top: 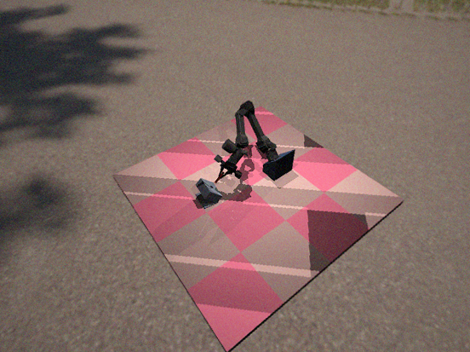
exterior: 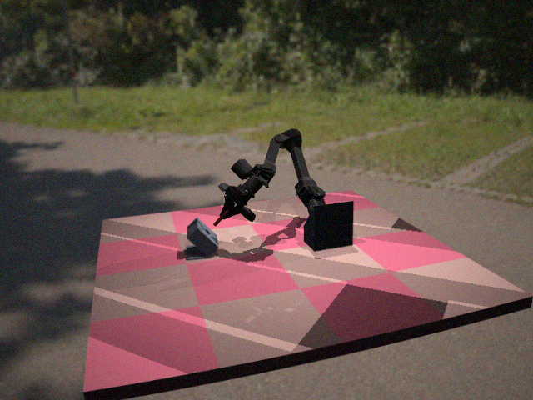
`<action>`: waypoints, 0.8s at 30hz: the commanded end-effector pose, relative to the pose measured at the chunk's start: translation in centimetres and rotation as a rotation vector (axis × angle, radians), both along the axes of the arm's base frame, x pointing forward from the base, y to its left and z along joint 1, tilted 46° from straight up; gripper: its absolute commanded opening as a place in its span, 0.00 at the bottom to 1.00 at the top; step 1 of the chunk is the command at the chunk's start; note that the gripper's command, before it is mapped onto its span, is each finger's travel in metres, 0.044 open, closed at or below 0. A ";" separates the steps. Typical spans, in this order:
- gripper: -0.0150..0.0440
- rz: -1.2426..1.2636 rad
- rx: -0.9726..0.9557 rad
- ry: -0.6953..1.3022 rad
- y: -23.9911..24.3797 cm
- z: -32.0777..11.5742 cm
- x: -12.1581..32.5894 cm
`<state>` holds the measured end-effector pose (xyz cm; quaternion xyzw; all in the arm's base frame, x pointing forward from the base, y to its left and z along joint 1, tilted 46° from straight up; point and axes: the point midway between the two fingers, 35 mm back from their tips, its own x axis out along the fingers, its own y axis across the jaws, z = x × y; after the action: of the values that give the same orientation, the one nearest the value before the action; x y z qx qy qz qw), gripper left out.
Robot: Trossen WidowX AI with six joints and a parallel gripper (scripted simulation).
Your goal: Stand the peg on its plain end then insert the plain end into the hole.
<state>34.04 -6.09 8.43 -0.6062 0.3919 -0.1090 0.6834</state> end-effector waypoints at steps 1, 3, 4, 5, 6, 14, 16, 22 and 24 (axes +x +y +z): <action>0.25 0.009 -0.004 -0.002 -0.1 -0.3 0.0; 0.25 0.011 -0.006 -0.007 -0.2 -0.3 0.1; 0.25 0.012 -0.007 -0.010 -0.2 -0.3 0.1; 0.25 0.013 -0.008 -0.012 -0.2 -0.3 0.2; 0.25 0.014 -0.009 -0.015 -0.3 -0.4 0.2; 0.25 0.017 -0.011 -0.025 -0.6 -0.5 0.6; 0.25 0.017 -0.011 -0.027 -0.8 -0.6 0.8; 0.25 0.018 -0.011 -0.031 -1.4 -1.0 1.3; 0.25 0.018 -0.011 -0.031 -1.5 -1.1 1.5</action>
<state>35.04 -7.43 7.35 -0.6110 0.3790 -0.1145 0.6855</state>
